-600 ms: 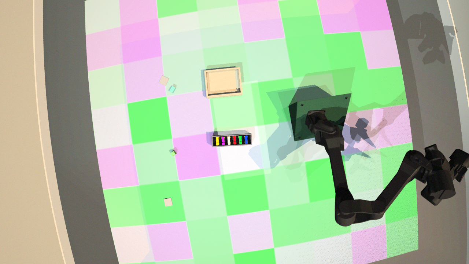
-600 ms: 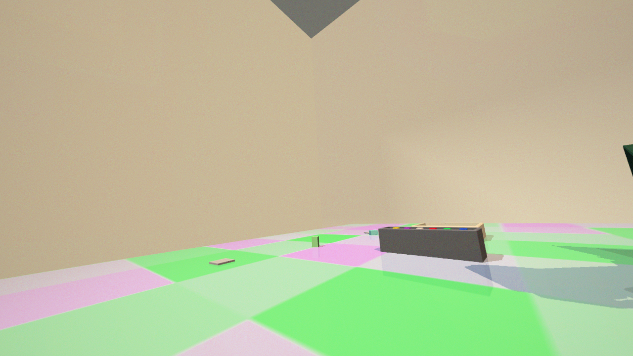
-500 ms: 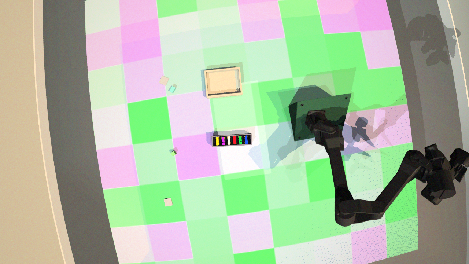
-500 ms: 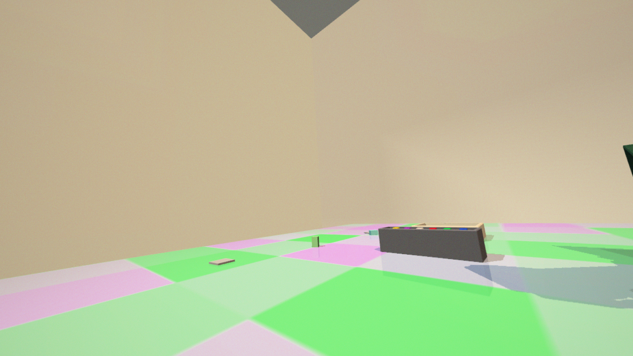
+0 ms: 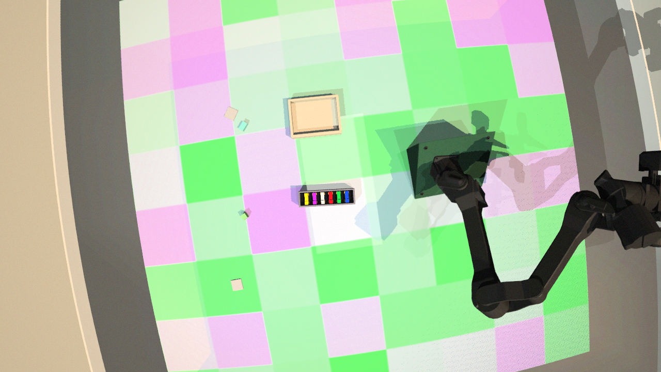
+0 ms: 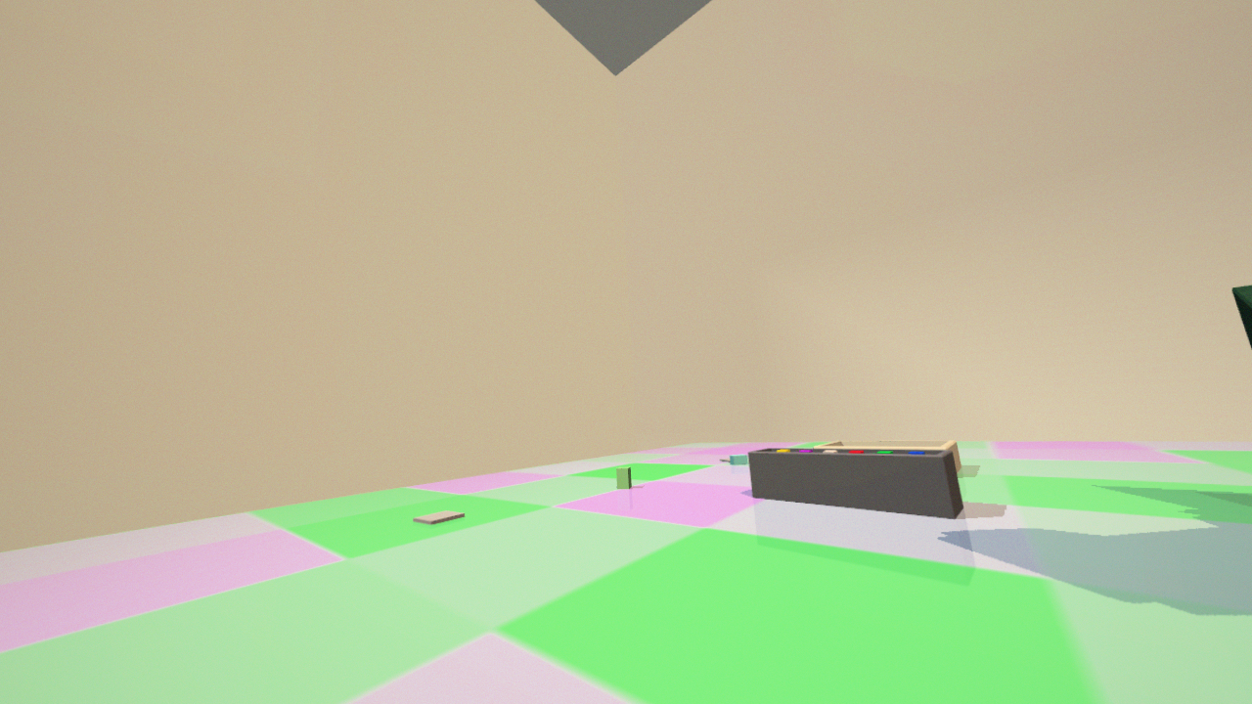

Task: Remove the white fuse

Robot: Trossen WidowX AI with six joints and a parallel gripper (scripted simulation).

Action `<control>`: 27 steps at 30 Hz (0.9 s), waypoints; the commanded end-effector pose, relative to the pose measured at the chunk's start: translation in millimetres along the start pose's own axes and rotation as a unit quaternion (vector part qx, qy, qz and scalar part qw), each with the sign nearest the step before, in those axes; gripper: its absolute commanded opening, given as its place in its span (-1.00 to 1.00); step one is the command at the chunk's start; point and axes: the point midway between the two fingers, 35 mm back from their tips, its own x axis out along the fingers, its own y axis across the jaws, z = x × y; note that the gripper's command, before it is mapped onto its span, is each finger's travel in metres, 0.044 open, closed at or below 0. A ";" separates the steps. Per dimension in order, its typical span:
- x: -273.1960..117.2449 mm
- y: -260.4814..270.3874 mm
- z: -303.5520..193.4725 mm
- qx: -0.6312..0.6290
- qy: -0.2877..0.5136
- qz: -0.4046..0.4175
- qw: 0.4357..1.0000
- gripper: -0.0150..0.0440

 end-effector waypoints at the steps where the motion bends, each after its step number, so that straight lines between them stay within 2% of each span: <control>1: -23.0 -46.2 -26.9 -0.056 0.048 -0.083 0.994 -0.24; 6: -68.3 -104.7 -56.4 -0.120 0.117 -0.185 0.968 -0.24; 12: -141.4 -165.5 -82.5 -0.194 0.208 -0.296 0.912 -0.24; 20: -267.2 -230.3 -88.3 -0.314 0.343 -0.429 0.774 -0.24; 25: -349.6 -249.5 -76.8 -0.362 0.414 -0.491 0.676 -0.24; 27: -371.5 -251.9 -72.0 -0.371 0.430 -0.506 0.649 -0.24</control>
